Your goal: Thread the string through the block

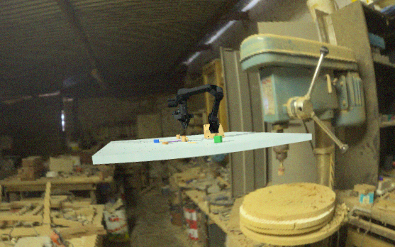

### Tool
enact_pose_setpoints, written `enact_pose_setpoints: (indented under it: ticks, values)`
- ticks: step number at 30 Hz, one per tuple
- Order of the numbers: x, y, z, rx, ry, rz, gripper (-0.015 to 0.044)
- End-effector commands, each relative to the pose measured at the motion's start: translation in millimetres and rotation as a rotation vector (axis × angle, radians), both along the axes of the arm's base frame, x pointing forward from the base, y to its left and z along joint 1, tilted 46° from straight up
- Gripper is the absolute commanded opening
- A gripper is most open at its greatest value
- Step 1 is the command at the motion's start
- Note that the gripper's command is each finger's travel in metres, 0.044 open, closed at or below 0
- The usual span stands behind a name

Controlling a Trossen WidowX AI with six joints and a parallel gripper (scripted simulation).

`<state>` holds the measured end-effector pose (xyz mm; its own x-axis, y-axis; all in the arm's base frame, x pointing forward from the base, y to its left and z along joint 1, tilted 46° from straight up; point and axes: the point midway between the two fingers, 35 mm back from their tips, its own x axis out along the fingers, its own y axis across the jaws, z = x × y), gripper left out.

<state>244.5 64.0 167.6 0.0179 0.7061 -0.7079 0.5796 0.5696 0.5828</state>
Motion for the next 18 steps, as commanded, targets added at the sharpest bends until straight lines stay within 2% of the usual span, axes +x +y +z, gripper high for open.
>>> enact_pose_setpoints:
  ticks: [1, 18]
  values:
    - [-9.3, 6.5, 11.9, 0.023, 0.293, -0.313, 0.0124]
    - [-8.1, 11.2, 6.7, 0.021, 0.292, -0.313, 0.0124]
